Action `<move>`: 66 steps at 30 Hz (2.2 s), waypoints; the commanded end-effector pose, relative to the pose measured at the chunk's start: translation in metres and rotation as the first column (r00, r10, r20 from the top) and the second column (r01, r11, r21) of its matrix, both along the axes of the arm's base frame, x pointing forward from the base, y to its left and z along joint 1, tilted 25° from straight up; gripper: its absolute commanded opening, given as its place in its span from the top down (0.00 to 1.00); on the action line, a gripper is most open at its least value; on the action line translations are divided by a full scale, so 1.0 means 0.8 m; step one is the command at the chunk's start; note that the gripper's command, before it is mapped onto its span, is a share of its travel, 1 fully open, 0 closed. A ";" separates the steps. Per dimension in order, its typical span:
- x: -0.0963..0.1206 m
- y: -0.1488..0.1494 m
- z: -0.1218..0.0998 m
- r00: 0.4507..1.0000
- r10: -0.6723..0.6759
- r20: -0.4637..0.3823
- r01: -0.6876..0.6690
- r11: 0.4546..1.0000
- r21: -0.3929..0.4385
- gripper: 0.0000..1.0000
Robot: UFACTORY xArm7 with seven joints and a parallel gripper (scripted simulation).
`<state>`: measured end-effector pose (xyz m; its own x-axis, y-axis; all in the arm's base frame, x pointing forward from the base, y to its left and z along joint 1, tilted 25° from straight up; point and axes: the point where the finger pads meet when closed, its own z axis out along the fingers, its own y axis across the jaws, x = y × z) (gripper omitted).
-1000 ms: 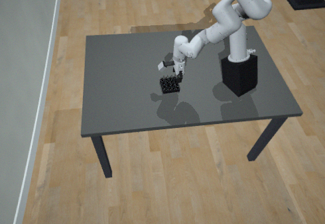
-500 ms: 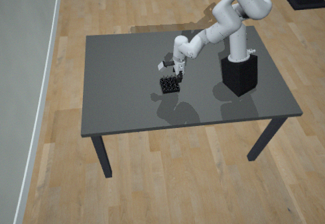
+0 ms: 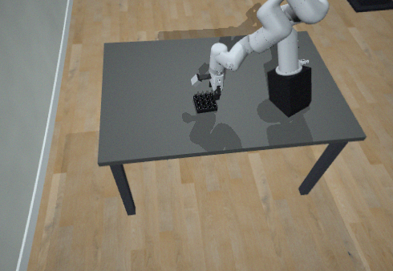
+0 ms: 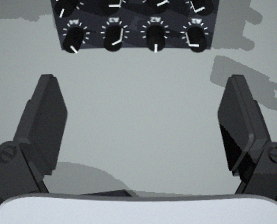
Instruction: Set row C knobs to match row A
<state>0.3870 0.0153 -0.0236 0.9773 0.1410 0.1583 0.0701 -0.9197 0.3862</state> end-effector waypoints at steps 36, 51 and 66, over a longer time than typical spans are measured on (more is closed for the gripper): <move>0.069 -0.020 0.052 1.000 0.000 0.003 0.000 1.000 0.001 0.81; 0.069 -0.020 0.052 1.000 0.000 0.003 0.000 1.000 0.001 0.81; 0.069 -0.020 0.051 1.000 0.000 0.003 0.000 1.000 0.001 0.81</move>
